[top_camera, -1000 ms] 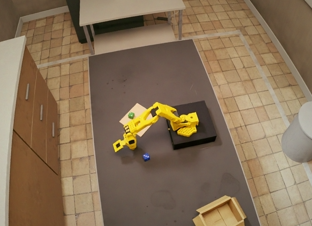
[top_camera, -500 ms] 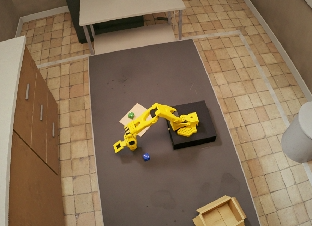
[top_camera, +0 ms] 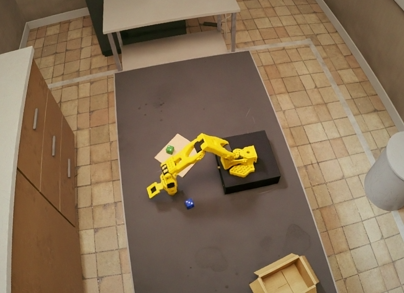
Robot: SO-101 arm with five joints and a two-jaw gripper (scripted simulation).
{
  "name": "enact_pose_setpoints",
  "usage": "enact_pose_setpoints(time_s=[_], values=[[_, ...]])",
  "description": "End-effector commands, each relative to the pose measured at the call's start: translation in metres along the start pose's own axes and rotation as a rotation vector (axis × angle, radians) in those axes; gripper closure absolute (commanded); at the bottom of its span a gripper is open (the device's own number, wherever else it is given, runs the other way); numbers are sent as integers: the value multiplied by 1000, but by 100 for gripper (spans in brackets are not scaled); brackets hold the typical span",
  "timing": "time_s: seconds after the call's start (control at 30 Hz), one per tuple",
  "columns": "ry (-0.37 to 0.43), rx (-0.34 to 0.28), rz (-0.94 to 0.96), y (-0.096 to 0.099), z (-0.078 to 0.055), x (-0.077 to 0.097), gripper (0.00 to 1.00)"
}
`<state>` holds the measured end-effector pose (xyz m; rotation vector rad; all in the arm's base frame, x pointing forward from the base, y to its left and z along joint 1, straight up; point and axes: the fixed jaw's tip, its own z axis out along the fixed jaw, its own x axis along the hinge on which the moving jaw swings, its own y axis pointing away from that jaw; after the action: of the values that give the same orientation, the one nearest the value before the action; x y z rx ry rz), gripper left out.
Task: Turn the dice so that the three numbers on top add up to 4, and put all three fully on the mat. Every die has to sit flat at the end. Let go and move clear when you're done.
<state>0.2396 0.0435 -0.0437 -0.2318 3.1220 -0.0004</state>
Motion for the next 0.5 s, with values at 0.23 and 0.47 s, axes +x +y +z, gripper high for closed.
enact_pose_setpoints(time_s=[0.23, 0.47], values=[[28, -1, 0, -3, 6, 6, 77], [28, -2, 0, -6, 6, 6, 82]])
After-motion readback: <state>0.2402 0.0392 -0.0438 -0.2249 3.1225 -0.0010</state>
